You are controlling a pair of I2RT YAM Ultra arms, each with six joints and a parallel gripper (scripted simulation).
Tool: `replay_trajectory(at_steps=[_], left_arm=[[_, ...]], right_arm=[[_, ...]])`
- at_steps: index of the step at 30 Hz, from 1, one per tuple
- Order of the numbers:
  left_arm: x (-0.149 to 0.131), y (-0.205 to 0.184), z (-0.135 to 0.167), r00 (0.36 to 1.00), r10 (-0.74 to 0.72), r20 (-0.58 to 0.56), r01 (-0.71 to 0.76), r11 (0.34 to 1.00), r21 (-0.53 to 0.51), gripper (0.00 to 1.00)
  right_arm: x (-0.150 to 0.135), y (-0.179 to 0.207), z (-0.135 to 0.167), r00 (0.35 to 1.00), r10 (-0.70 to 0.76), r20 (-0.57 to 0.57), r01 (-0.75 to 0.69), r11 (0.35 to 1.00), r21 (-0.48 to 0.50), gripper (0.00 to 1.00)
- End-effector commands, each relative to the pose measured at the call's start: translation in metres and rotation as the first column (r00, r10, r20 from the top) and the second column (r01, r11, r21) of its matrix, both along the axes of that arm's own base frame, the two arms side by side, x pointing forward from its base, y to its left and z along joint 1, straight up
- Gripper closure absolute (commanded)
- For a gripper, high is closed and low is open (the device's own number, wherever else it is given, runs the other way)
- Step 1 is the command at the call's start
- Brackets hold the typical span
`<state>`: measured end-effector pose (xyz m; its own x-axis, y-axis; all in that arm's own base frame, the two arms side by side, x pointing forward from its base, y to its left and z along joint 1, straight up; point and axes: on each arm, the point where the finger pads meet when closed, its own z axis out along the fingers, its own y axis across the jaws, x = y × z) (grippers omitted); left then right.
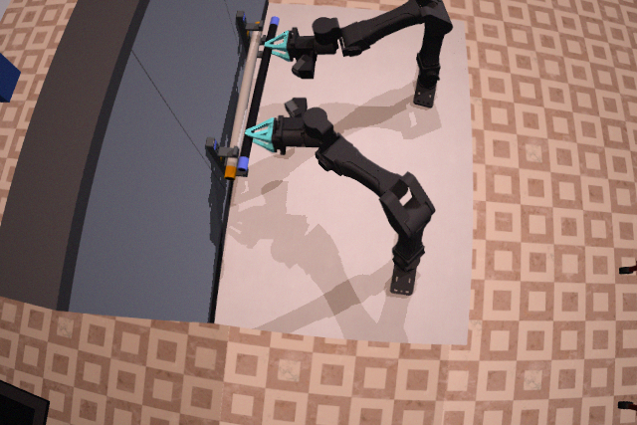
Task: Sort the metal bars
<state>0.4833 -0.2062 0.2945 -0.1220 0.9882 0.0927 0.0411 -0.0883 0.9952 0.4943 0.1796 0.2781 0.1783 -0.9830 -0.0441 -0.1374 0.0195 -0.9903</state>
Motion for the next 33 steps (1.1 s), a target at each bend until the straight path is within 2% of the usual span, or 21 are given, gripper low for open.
replay_trajectory(at_steps=[1, 33], left_arm=[[-0.008, -0.002, 0.066, 0.993, -0.004, 0.115, 0.008, 0.999, -0.032, 1.0], [-0.013, -0.005, 0.123, 0.99, -0.004, 0.138, 0.008, 1.0, -0.027, 1.0]], right_arm=[[0.0, -0.006, 0.081, 0.985, -0.017, 0.169, 0.01, 0.999, 0.043, 1.0], [-0.007, -0.01, 0.133, 0.984, -0.018, 0.179, 0.009, 0.999, 0.053, 1.0]])
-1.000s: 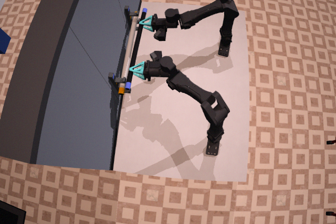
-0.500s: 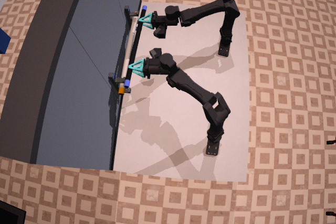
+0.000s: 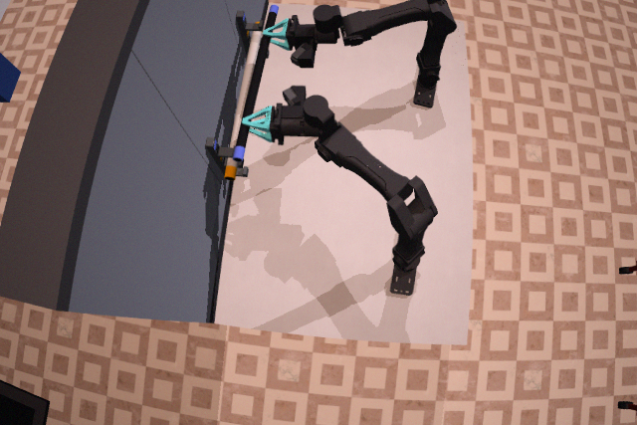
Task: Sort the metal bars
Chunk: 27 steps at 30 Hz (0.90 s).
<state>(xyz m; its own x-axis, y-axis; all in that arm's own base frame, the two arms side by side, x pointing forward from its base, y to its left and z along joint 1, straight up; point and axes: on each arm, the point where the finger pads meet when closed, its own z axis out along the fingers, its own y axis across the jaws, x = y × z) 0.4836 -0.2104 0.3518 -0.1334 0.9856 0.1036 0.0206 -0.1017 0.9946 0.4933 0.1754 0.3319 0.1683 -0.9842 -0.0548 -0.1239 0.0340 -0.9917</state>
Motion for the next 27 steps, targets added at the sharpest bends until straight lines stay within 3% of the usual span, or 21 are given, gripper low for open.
replay_trajectory(at_steps=[1, 27], left_arm=[[-0.014, -0.001, 0.068, 0.993, -0.014, 0.117, 0.019, 0.999, -0.039, 1.0], [-0.016, -0.002, 0.08, 0.989, -0.017, 0.149, 0.023, 0.999, -0.035, 1.0]], right_arm=[[-0.006, -0.006, 0.08, 0.986, -0.007, 0.167, 0.001, 0.999, 0.038, 1.0], [-0.01, -0.008, 0.088, 0.982, -0.007, 0.19, -0.001, 0.999, 0.044, 1.0]])
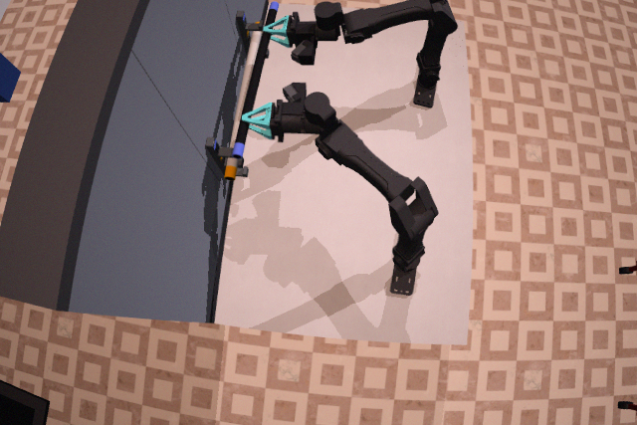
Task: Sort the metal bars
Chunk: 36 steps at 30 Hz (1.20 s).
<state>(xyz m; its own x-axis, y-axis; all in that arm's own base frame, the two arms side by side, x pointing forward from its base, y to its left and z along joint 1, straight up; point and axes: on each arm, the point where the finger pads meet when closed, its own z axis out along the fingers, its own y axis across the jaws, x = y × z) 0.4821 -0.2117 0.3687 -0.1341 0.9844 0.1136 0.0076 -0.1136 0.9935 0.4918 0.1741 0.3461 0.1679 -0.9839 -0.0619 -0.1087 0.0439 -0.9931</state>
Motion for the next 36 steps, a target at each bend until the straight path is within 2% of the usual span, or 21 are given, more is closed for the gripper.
replay_trajectory(at_steps=[1, 36], left_arm=[[-0.0149, -0.0006, 0.0633, 0.99, -0.017, 0.137, 0.024, 0.999, -0.047, 1.0], [-0.0141, -0.0005, 0.0575, 0.99, -0.018, 0.139, 0.024, 0.999, -0.04, 1.0]], right_arm=[[-0.0083, -0.0067, 0.0743, 0.985, -0.005, 0.175, -0.001, 0.999, 0.034, 1.0], [-0.0083, -0.0069, 0.0743, 0.985, -0.006, 0.174, 0.0, 0.999, 0.038, 1.0]])
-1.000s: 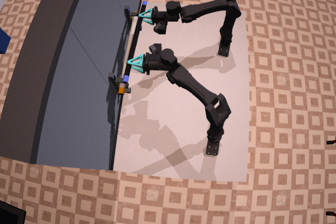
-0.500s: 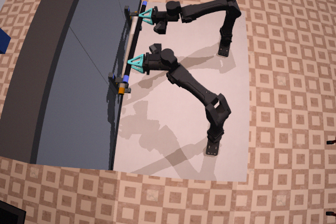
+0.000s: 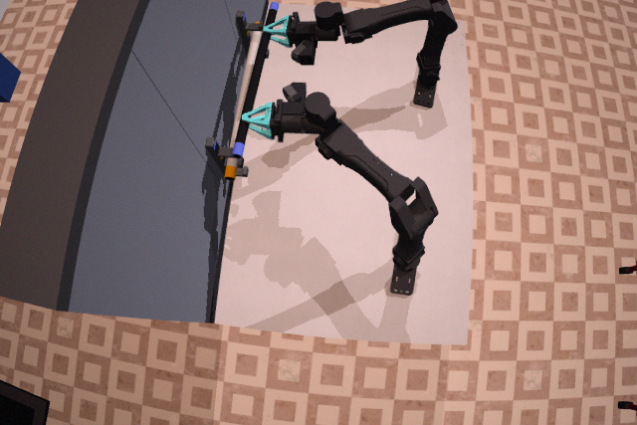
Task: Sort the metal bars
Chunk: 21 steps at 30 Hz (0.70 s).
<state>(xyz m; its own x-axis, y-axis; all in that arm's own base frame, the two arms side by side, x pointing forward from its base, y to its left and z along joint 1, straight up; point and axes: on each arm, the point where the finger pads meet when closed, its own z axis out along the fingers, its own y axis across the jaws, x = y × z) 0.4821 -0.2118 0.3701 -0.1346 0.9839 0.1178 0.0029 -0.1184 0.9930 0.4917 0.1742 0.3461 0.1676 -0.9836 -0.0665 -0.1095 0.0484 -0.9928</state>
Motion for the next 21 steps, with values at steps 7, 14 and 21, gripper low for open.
replay_trajectory(at_steps=[7, 14, 21], left_arm=[[-0.0139, -0.0004, 0.0546, 0.991, -0.018, 0.135, 0.025, 0.999, -0.045, 1.0], [-0.014, -0.0004, 0.0547, 0.99, -0.019, 0.139, 0.025, 0.999, -0.042, 1.0], [-0.0138, -0.0003, 0.0532, 0.99, -0.019, 0.139, 0.025, 0.999, -0.042, 1.0]], right_arm=[[-0.0082, -0.007, 0.0743, 0.985, -0.006, 0.175, 0.0, 0.999, 0.034, 1.0], [-0.0082, -0.0072, 0.0743, 0.985, -0.007, 0.174, 0.0, 0.999, 0.037, 1.0], [-0.0082, -0.0072, 0.0743, 0.985, -0.007, 0.174, 0.0, 0.999, 0.037, 1.0]])
